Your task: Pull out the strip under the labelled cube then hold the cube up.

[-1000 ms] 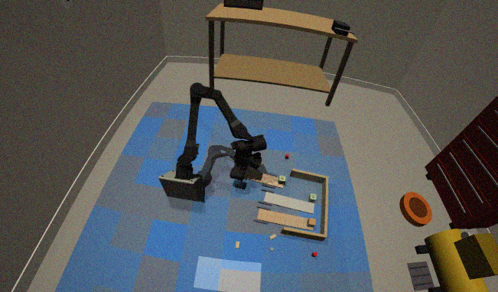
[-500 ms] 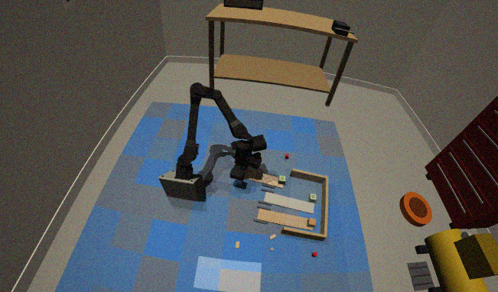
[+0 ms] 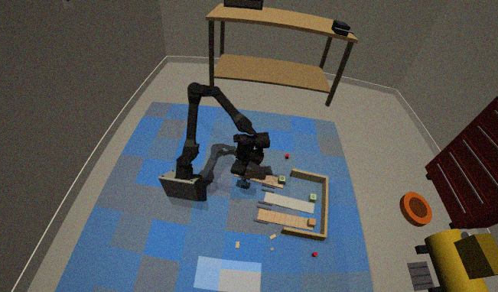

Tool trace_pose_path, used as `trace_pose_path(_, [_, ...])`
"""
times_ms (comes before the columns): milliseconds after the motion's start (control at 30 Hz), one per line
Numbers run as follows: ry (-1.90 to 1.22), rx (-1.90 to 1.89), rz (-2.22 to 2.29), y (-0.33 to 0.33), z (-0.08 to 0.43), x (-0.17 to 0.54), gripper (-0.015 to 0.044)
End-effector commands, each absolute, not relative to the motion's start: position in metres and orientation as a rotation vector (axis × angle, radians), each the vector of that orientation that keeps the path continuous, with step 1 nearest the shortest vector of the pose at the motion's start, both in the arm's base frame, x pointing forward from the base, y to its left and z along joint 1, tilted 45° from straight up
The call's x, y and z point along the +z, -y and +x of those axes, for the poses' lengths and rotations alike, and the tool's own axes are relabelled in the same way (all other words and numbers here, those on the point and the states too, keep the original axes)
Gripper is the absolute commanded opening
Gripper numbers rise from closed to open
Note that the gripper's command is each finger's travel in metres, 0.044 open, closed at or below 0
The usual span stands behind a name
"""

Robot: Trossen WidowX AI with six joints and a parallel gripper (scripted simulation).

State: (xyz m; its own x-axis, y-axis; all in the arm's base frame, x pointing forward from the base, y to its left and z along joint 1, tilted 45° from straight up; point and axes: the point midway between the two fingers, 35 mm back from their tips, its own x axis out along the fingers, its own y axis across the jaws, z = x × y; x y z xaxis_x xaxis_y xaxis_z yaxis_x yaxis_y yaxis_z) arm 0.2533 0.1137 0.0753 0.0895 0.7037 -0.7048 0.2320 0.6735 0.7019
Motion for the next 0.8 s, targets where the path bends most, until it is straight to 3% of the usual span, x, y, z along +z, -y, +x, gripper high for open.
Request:
trace_pose_path(0, [-1.466, 0.465, 0.772, -0.111, 0.262, 0.076, 0.0079])
trace_pose_path(467, [-1.443, 0.506, 0.723, -0.094, 0.321, 0.079, 0.044])
trace_pose_path(767, [-1.441, 0.506, 0.721, -0.084, 0.357, 0.081, 0.044])
